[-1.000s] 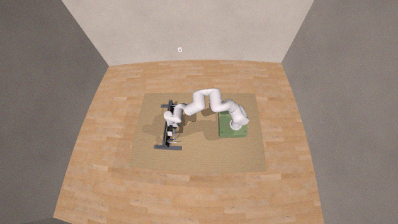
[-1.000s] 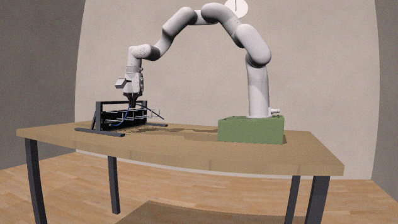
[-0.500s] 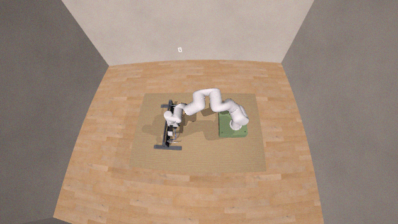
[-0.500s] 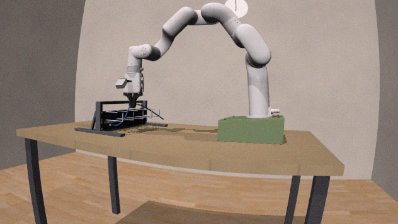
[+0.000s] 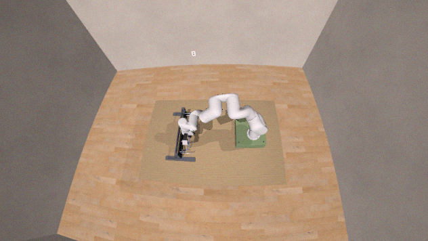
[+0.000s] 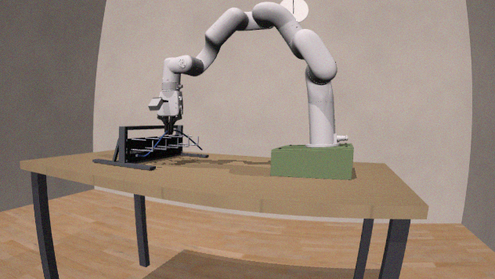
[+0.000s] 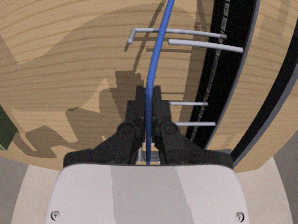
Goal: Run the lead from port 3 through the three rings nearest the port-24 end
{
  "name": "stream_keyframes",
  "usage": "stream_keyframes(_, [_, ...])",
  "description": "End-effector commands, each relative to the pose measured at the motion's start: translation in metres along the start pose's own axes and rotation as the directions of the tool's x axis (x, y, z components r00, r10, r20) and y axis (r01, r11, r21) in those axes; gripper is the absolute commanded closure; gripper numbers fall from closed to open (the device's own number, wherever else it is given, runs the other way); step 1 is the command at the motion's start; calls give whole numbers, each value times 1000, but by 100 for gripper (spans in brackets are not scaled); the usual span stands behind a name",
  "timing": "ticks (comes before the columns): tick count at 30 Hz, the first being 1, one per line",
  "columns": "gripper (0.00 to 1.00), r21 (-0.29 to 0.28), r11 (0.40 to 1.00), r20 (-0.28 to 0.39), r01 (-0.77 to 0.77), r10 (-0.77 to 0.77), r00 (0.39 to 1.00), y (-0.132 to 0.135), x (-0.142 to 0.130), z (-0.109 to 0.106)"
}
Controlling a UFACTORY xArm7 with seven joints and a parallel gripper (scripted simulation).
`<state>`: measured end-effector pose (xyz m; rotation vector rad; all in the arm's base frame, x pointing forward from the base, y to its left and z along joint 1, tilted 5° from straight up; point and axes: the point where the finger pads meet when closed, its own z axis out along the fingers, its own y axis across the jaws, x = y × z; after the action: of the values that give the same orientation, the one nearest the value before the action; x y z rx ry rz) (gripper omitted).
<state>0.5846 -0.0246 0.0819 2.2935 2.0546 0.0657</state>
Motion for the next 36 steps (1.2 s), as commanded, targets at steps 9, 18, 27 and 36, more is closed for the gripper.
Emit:
stream_keyframes(9, [100, -6, 1000, 1, -3, 3, 1000, 2, -2, -3])
stream_keyframes(18, [100, -6, 1000, 1, -3, 3, 1000, 2, -2, -2])
stream_keyframes(27, [100, -6, 1000, 1, -3, 3, 1000, 2, -2, 0])
stream_keyframes(36, [100, -6, 1000, 1, -3, 3, 1000, 2, -2, 4])
